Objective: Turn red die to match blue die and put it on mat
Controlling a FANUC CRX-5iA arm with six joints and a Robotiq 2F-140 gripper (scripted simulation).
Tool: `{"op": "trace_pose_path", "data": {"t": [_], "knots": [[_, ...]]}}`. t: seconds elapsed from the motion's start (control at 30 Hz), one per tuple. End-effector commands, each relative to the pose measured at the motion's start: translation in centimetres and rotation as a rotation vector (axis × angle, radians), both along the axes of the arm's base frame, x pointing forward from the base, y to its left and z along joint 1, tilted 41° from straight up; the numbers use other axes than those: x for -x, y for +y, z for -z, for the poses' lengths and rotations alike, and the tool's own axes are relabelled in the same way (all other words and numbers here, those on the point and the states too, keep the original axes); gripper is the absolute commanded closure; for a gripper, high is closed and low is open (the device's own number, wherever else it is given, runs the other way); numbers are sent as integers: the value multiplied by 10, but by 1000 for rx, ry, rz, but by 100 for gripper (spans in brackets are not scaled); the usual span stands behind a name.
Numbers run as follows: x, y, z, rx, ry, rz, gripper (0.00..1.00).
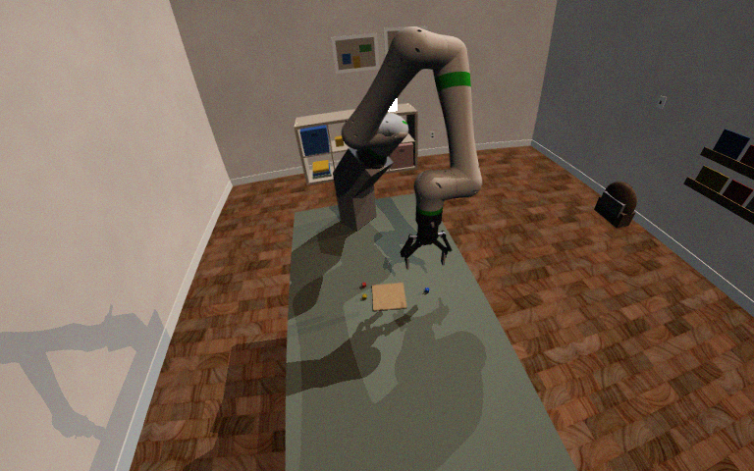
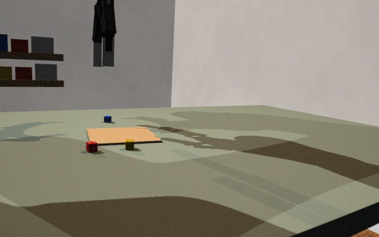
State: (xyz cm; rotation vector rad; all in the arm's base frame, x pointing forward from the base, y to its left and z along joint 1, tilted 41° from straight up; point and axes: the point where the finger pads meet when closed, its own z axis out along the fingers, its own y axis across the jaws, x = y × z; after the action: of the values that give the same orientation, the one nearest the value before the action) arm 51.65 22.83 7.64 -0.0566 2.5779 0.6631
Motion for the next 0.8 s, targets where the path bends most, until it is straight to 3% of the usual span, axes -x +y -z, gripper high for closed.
{"op": "trace_pose_path", "data": {"t": [0.0, 0.07, 0.33, 0.57, 0.6, 0.77], "knots": [[-2, -13, 10, -17, 37, 46, 0], [-3, -44, 35, -64, 128, 171, 0], [1, -99, 78, -174, 291, 412, 0], [4, -128, 100, -255, 383, 559, 0], [7, -146, 112, -314, 439, 654, 0], [9, -169, 128, -403, 512, 785, 0]]}}
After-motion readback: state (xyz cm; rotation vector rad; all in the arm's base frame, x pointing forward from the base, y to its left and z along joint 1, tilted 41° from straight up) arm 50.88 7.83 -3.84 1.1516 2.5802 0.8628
